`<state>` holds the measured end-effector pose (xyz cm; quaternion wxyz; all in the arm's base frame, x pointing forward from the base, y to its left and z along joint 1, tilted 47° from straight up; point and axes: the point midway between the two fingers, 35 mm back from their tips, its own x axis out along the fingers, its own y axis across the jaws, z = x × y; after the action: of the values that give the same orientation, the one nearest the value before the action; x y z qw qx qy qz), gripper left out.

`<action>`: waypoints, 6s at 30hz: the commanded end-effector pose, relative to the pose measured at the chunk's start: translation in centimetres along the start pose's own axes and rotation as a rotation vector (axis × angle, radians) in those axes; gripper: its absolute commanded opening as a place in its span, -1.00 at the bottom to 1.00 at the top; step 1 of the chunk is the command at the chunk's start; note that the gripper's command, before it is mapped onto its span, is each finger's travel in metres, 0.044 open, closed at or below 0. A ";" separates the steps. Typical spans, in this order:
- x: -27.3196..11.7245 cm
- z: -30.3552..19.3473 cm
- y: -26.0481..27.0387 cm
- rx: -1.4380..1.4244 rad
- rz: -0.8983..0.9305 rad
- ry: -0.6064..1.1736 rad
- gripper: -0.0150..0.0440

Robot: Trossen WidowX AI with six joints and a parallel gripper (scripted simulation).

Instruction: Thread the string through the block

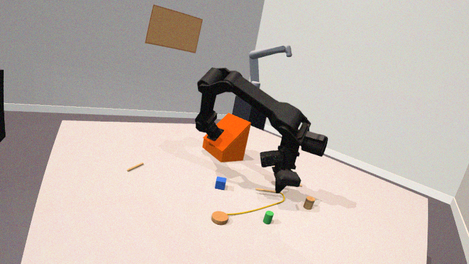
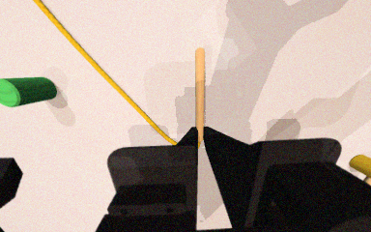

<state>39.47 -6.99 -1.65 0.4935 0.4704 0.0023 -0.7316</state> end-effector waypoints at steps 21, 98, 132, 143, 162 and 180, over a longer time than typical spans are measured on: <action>0.0 3.2 0.4 -0.005 0.000 -0.004 -0.49; 0.1 12.3 0.0 -0.008 0.001 -0.003 -0.49; -1.1 14.8 0.2 -0.005 -0.001 0.004 -0.08; -7.6 14.5 0.2 -0.015 0.013 0.014 -0.08; -7.6 17.6 0.4 -1.623 0.002 -0.008 -0.08; -7.5 19.3 0.3 -2.539 -0.017 -0.008 -0.08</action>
<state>28.53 -9.63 13.57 0.6823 -0.0816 0.5646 -0.4573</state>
